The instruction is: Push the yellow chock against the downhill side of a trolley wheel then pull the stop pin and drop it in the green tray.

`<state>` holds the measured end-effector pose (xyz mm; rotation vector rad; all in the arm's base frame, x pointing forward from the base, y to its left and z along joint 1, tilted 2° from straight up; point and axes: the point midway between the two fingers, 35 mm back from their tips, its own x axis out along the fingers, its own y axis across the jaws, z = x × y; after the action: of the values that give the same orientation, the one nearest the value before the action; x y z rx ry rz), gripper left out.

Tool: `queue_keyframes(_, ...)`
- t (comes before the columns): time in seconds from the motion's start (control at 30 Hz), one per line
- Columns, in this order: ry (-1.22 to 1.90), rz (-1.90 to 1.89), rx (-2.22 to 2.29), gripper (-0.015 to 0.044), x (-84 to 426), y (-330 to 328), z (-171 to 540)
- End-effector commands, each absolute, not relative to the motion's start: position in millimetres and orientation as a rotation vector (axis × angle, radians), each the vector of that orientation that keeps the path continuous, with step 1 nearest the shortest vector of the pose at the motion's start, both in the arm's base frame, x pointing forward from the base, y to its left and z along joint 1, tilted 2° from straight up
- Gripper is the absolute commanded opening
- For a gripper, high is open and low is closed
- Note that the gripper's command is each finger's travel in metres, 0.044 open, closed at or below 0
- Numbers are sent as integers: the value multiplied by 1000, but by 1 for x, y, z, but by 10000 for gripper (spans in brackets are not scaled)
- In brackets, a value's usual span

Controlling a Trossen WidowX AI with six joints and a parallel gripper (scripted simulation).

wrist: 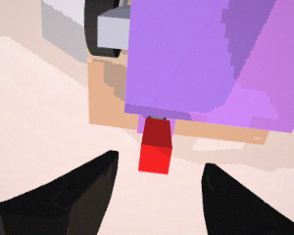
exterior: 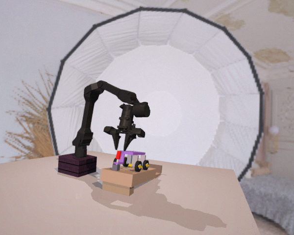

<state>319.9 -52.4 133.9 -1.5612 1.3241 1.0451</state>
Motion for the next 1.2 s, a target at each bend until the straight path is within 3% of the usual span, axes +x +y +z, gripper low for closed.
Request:
queue_keyframes(0.0, 1333, 1056, -1562, 190, 318, -53, 130)
queue_keyframes(1.17, 1333, 1056, -1563, 190, 325, -62, 110)
